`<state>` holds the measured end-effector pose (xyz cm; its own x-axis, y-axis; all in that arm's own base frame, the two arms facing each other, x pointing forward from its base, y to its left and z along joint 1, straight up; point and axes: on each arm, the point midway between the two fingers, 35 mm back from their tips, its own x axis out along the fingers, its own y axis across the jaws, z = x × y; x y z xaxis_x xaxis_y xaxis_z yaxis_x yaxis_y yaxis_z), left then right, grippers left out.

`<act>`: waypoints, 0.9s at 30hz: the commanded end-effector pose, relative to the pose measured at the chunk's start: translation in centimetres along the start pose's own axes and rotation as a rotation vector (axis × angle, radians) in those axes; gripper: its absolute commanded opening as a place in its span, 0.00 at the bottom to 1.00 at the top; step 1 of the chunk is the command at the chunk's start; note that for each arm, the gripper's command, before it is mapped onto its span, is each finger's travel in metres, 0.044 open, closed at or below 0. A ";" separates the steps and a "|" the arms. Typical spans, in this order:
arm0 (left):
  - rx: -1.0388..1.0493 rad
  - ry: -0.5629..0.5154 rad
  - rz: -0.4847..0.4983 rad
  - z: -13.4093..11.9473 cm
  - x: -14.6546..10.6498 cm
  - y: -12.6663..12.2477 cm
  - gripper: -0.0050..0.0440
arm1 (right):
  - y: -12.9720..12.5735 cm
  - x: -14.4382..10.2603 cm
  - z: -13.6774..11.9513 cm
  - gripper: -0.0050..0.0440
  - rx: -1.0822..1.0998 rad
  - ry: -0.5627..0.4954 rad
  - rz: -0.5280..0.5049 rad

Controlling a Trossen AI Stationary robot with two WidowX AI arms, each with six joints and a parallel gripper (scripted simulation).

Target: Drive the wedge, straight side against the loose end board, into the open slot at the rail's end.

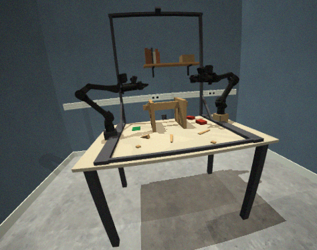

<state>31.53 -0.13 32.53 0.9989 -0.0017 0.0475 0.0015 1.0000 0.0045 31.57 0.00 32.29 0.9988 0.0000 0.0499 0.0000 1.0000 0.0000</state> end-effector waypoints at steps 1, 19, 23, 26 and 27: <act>-0.022 -0.042 0.019 0.7 -0.3 0.4 0.00 | 0.0 0.0 1.2 0.48 0.004 -0.024 0.003; -0.002 -0.019 0.003 0.6 0.0 0.2 0.00 | 0.0 0.0 1.2 0.48 0.004 -0.024 0.003; -0.004 -0.016 0.002 0.5 0.0 0.2 0.00 | 0.0 0.0 1.2 0.48 0.004 -0.024 0.003; -0.006 -0.019 0.002 0.6 0.0 0.2 0.00 | 0.0 0.0 1.2 0.48 0.004 -0.024 0.003; -0.006 -0.019 0.002 0.6 0.0 0.2 0.00 | 0.0 0.0 1.2 0.48 0.004 -0.024 0.003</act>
<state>31.57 0.00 32.22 0.9988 0.0005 0.0488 -0.0005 1.0000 0.0008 31.58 0.00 32.28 0.9988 0.0000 0.0498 0.0000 1.0000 0.0000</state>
